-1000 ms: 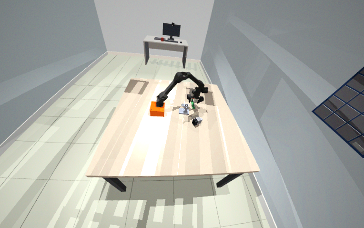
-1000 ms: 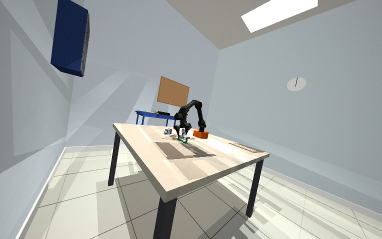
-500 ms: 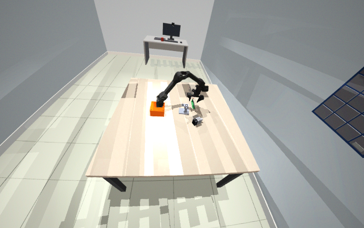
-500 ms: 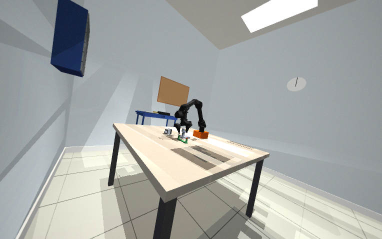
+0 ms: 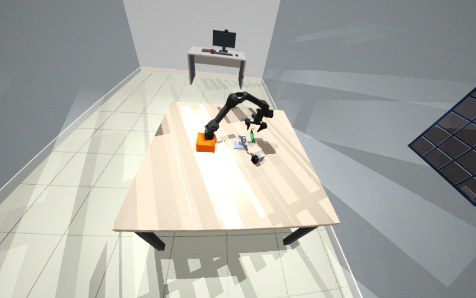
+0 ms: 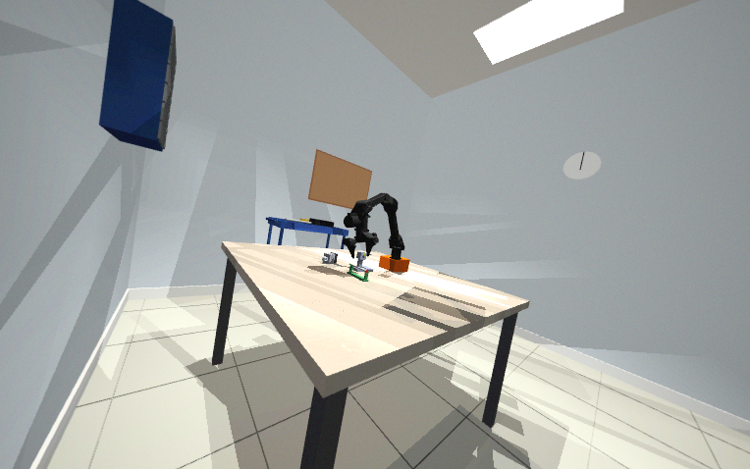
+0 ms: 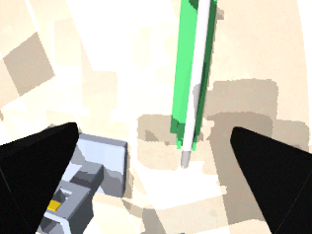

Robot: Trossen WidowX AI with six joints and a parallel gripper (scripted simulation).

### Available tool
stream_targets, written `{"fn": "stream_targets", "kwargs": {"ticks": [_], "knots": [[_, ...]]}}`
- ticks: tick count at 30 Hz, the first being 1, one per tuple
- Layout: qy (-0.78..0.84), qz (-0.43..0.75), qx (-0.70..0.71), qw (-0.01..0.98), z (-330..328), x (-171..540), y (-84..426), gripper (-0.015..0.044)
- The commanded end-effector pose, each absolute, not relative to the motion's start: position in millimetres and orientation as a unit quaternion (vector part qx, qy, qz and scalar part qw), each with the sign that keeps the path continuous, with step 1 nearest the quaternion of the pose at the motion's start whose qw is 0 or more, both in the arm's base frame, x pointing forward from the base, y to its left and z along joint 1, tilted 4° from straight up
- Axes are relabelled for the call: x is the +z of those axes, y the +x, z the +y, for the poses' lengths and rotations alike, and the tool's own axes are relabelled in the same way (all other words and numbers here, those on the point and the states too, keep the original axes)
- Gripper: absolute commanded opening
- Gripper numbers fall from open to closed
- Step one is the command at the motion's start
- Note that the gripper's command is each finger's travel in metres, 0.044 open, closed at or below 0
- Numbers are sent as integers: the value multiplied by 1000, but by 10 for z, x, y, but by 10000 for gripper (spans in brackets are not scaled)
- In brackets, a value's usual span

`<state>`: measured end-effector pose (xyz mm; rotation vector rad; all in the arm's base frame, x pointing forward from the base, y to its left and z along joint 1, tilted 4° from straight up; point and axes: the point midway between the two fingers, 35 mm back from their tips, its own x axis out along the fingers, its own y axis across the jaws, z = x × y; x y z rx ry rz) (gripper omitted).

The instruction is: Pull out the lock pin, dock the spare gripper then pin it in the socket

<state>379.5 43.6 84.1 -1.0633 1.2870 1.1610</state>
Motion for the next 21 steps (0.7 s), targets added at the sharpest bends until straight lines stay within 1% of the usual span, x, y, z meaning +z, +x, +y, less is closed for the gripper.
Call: {"fn": "stream_targets", "kwargs": {"ticks": [1, 8, 9, 11, 21], "knots": [[-445, 538, 485, 527, 439, 945, 3787, 440], [-443, 541, 487, 523, 439, 1058, 3761, 440], [-442, 541, 488, 523, 436, 966, 3767, 440], [-442, 541, 488, 523, 437, 1000, 3767, 440], [-442, 541, 488, 523, 448, 1564, 3708, 440]]}}
